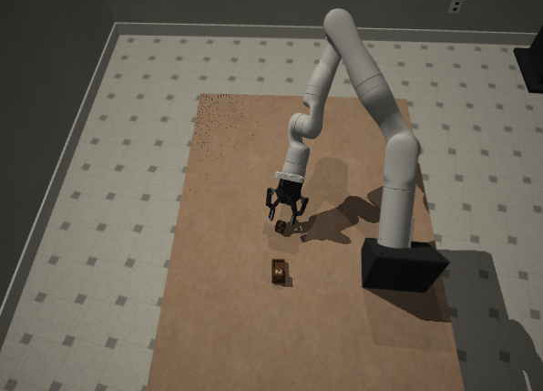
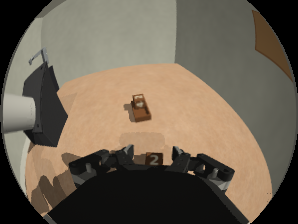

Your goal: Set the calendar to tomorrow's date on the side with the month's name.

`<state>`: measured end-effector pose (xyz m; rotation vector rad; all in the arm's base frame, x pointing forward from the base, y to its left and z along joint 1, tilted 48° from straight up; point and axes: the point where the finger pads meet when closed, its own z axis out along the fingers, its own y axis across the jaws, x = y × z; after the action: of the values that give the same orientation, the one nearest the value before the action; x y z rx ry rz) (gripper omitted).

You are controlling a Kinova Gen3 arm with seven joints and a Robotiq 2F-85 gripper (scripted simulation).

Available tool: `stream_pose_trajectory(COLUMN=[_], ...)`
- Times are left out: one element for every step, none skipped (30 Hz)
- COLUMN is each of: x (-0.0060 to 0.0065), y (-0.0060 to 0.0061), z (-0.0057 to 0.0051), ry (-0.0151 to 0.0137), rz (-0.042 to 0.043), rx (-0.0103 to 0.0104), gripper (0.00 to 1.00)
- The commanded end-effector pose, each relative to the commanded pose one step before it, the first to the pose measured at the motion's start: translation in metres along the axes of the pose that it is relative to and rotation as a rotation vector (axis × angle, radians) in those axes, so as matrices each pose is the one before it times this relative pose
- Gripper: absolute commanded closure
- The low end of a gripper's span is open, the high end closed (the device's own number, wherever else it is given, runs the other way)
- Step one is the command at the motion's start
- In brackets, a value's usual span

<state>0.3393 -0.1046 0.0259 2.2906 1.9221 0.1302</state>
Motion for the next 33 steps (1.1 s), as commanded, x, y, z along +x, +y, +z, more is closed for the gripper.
stream_pose_trajectory(x=[-0.00078, 0.00226, 0.00223, 0.00219, 0.00211, 0.00201, 0.00188, 0.00173, 0.00157, 0.00139, 0.00119, 0.00100, 0.00080, 0.00061, 0.00043, 0.00000, 0.00000, 0.00028, 0.00015, 0.00006, 0.00001, 0.00000, 0.00001, 0.00002, 0.00004, 0.00006, 0.00008, 0.00010, 0.00012, 0.00014, 0.00015, 0.00015, 0.00000], y=[0.00284, 0.00000, -0.00002, 0.00002, -0.00001, 0.00000, 0.00000, -0.00001, 0.00001, 0.00000, -0.00002, 0.00002, 0.00000, 0.00000, -0.00001, 0.00000, 0.00000, -0.00001, 0.00000, 0.00000, 0.00000, 0.00000, -0.00003, -0.00006, -0.00012, -0.00018, -0.00025, -0.00031, -0.00037, -0.00042, -0.00045, -0.00046, 0.00000], z=[-0.00589, -0.00226, -0.00223, -0.00220, -0.00211, -0.00201, -0.00188, -0.00173, -0.00157, -0.00139, -0.00119, -0.00100, -0.00080, -0.00061, -0.00043, 0.00000, 0.00000, -0.00028, -0.00015, -0.00006, -0.00001, 0.00000, 0.00002, 0.00005, 0.00008, 0.00013, 0.00017, 0.00022, 0.00026, 0.00029, 0.00032, 0.00033, 0.00000], ry=[-0.00290, 0.00000, 0.00001, -0.00001, 0.00001, 0.00000, 0.00000, 0.00001, 0.00000, 0.00000, 0.00001, -0.00001, 0.00000, 0.00000, 0.00000, 0.00000, 0.00000, 0.00000, 0.00000, 0.00000, 0.00000, -0.00005, -0.00033, -0.00085, -0.00156, -0.00242, -0.00340, -0.00446, -0.00557, -0.00671, -0.00784, -0.00894, 0.00000], rz=[0.00737, 0.00000, -0.00002, 0.00002, -0.00001, 0.00000, 0.00000, -0.00001, 0.00001, 0.00000, -0.00002, 0.00002, 0.00000, 0.00000, -0.00001, 0.00000, 0.00000, -0.00001, 0.00000, 0.00000, 0.00000, 0.00000, 0.00000, 0.00000, 0.00000, 0.00000, 0.00000, 0.00000, 0.00000, 0.00000, 0.00000, 0.00000, 0.00000], rx=[-0.01018, 0.00000, 0.00003, -0.00004, 0.00001, 0.00000, -0.00001, 0.00001, -0.00001, 0.00000, 0.00003, -0.00003, 0.00000, 0.00001, 0.00001, 0.00000, 0.00000, 0.00001, 0.00001, 0.00000, 0.00000, 0.00002, 0.00013, 0.00034, 0.00062, 0.00094, 0.00129, 0.00163, 0.00193, 0.00218, 0.00236, 0.00244, 0.00000], gripper=[0.33, 0.33, 0.33, 0.33, 0.33, 0.33, 0.33, 0.33, 0.33, 0.33, 0.33, 0.33, 0.33, 0.33, 0.33, 0.33, 0.33, 0.33, 0.33, 0.33, 0.33, 0.33, 0.33, 0.33, 0.33, 0.33, 0.33, 0.33, 0.33, 0.33, 0.33, 0.33, 0.33])
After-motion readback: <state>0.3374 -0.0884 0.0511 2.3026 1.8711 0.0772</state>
